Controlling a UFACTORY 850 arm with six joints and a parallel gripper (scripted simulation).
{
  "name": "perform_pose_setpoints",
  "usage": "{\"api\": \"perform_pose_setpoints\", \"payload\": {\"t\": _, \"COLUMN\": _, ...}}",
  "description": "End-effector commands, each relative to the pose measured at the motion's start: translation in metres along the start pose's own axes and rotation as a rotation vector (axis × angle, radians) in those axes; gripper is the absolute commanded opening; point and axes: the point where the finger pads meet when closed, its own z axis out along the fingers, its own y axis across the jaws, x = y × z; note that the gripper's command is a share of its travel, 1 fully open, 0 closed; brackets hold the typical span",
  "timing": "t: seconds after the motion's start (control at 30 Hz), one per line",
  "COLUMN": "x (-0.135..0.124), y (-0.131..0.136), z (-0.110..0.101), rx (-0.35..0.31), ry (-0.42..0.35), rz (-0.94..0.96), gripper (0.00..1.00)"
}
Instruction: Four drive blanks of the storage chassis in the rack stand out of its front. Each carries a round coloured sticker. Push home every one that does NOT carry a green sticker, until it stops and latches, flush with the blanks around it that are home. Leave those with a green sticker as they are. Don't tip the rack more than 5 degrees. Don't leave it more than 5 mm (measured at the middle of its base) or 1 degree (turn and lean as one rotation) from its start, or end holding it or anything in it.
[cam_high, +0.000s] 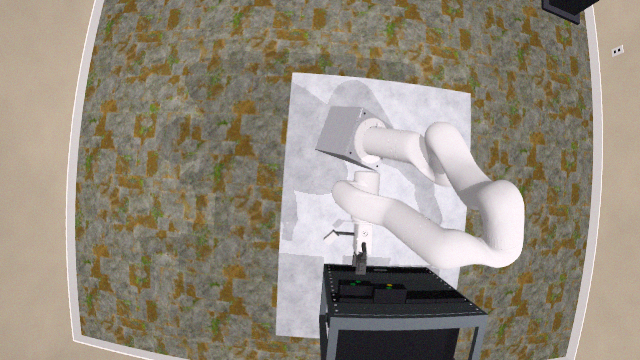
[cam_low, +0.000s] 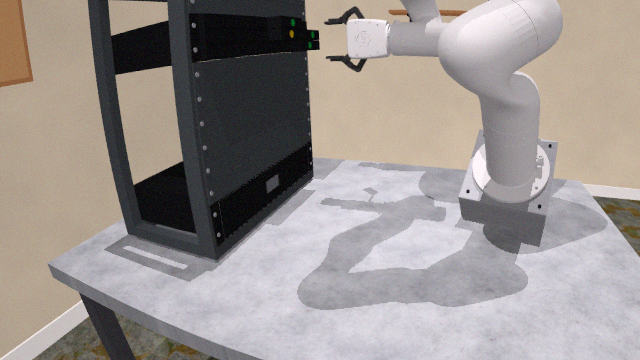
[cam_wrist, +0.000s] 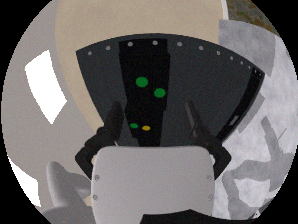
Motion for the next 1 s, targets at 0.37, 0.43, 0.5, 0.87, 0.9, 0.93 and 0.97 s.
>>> {"api": "perform_pose_setpoints", "payload": {"t": 0.37, "x": 0.0002, "y": -0.0006, "z": 0.0002, "rx": 0.001, "ry": 0.0, "rz": -0.001, "gripper": 1.0}}
{"api": "perform_pose_setpoints", "payload": {"t": 0.43, "x": 0.0002, "y": -0.0006, "z": 0.0002, "rx": 0.001, "ry": 0.0, "rz": -0.001, "gripper": 1.0}}
{"api": "perform_pose_setpoints", "payload": {"t": 0.5, "x": 0.0002, "y": -0.0006, "z": 0.0002, "rx": 0.001, "ry": 0.0, "rz": -0.001, "gripper": 1.0}}
{"api": "perform_pose_setpoints", "payload": {"t": 0.87, "x": 0.0002, "y": -0.0006, "z": 0.0002, "rx": 0.001, "ry": 0.0, "rz": -0.001, "gripper": 0.0}}
{"api": "perform_pose_setpoints", "payload": {"t": 0.9, "x": 0.0002, "y": -0.0006, "z": 0.0002, "rx": 0.001, "ry": 0.0, "rz": -0.001, "gripper": 0.0}}
{"api": "perform_pose_setpoints", "payload": {"t": 0.93, "x": 0.0002, "y": -0.0006, "z": 0.0002, "rx": 0.001, "ry": 0.0, "rz": -0.001, "gripper": 0.0}}
{"api": "perform_pose_setpoints", "payload": {"t": 0.97, "x": 0.0002, "y": -0.0006, "z": 0.0002, "rx": 0.001, "ry": 0.0, "rz": -0.001, "gripper": 0.0}}
